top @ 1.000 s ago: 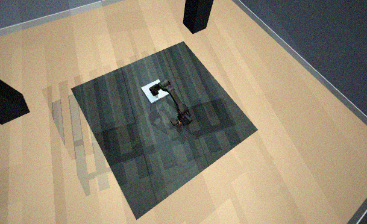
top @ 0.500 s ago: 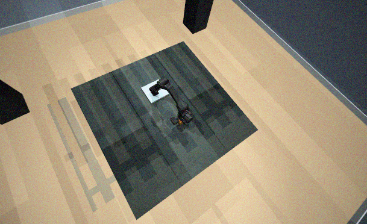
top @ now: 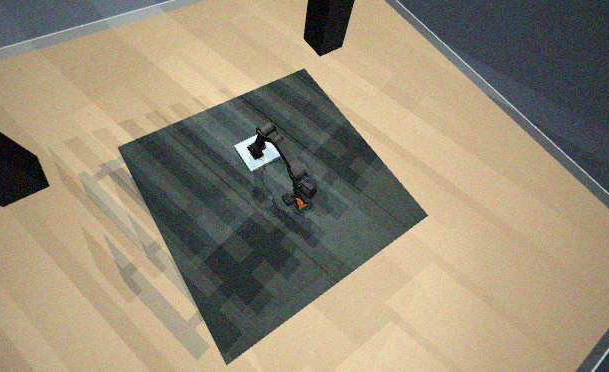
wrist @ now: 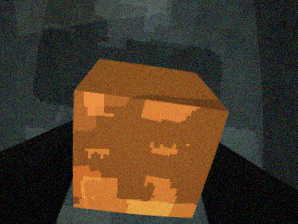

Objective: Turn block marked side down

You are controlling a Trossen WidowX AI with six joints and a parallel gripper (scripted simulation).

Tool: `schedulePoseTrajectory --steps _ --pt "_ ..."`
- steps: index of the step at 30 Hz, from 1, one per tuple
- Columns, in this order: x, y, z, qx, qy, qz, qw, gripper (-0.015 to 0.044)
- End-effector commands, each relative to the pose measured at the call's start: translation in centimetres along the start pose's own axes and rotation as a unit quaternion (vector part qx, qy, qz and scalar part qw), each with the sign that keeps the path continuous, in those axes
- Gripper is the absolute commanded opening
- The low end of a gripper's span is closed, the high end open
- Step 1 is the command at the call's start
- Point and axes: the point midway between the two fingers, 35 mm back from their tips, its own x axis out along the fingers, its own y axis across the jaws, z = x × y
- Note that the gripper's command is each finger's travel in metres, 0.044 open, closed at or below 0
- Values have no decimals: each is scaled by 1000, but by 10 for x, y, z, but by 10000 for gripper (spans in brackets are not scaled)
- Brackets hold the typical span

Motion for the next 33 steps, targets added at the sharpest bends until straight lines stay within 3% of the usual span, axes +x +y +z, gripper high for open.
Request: schedulePoseTrajectory --steps 1,20,33 --pt "-2 -1 1 -1 -31 -2 1000 0" --pt "-4 -1 -5 1 -136 -1 991 0" --pt "22 1 0 -2 -235 -1 972 0"
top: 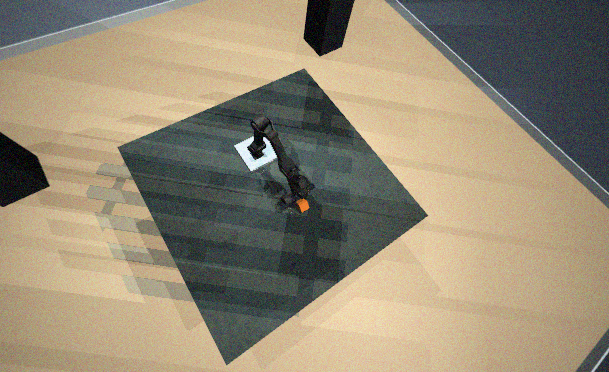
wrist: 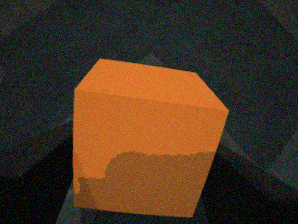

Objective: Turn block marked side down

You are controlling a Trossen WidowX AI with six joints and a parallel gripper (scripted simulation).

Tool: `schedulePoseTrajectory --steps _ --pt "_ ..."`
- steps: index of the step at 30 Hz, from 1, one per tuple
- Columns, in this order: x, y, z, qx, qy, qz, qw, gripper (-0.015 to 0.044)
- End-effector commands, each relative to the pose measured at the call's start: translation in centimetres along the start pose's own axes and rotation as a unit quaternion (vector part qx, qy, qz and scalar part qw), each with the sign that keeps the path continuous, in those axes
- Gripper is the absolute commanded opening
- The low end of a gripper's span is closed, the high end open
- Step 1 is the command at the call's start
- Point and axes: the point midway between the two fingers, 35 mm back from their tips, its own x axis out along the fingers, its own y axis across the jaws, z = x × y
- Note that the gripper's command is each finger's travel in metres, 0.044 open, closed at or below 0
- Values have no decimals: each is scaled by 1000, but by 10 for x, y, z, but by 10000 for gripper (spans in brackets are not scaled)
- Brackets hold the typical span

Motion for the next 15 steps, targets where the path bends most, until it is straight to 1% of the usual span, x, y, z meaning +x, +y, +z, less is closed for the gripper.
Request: schedulePoseTrajectory --steps 1,15 --pt "4 0 0 -3 -33 -1 999 0" --pt "6 -1 -11 -2 -145 -2 989 0"
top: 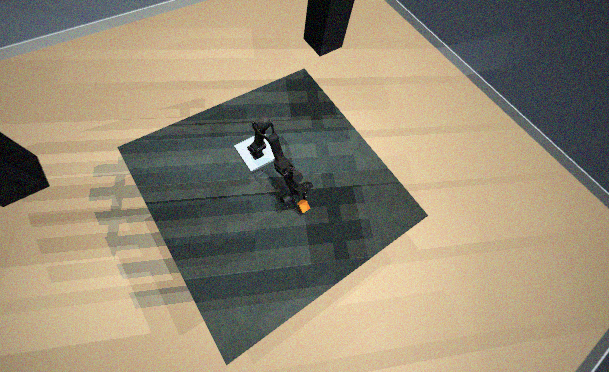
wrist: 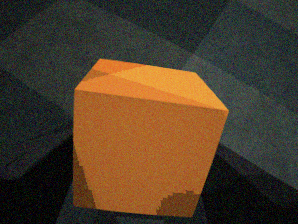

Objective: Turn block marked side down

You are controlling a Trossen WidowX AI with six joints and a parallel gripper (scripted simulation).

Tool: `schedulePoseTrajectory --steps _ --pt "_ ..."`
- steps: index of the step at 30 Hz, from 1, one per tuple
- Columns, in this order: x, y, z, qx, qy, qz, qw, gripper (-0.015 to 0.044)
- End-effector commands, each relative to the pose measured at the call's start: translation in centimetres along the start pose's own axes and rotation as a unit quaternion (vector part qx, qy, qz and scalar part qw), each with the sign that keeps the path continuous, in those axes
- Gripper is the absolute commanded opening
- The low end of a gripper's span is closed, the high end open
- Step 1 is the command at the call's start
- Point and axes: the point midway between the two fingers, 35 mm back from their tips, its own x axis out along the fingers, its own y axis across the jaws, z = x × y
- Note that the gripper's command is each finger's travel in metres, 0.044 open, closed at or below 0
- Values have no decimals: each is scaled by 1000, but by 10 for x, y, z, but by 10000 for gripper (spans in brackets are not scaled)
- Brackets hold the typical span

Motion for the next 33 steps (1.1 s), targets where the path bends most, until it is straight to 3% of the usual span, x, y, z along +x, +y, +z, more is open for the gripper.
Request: schedulePoseTrajectory --steps 1,24,33 --pt "-4 -2 -5 -2 -26 -3 1000 0" --pt "-11 -3 -4 -1 -68 -4 998 0" --pt "-11 -3 -4 -1 -68 -4 998 236"
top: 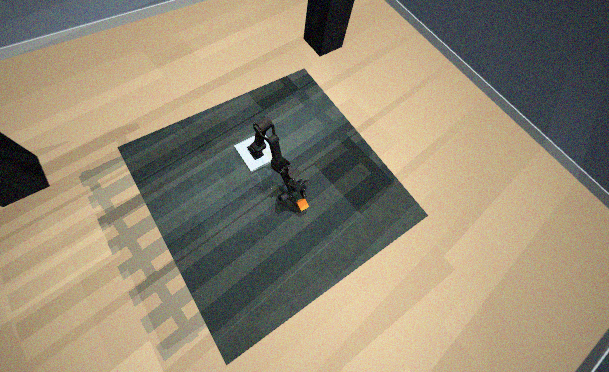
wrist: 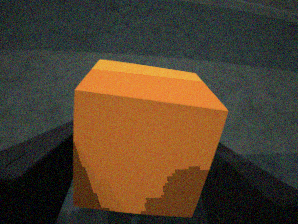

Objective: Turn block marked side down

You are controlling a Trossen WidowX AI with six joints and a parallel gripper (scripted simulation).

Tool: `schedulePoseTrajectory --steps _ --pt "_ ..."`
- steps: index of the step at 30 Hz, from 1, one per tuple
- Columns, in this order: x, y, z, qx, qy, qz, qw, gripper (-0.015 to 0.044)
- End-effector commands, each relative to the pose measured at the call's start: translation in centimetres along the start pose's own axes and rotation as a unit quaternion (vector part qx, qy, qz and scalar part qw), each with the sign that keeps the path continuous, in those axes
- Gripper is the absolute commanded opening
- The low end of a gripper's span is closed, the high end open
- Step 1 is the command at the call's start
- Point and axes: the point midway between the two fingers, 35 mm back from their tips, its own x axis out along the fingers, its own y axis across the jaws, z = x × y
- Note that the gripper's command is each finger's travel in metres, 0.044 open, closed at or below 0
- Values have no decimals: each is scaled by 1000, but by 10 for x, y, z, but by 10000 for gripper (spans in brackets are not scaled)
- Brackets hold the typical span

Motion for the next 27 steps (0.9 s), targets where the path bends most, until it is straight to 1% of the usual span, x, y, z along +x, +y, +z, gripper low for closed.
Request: schedulePoseTrajectory --steps 1,8,27 --pt "0 -1 2 -2 -4 -2 1000 262" --pt "0 -1 2 -2 -4 -2 1000 440" --pt "0 -1 2 -2 -4 -2 1000 440"
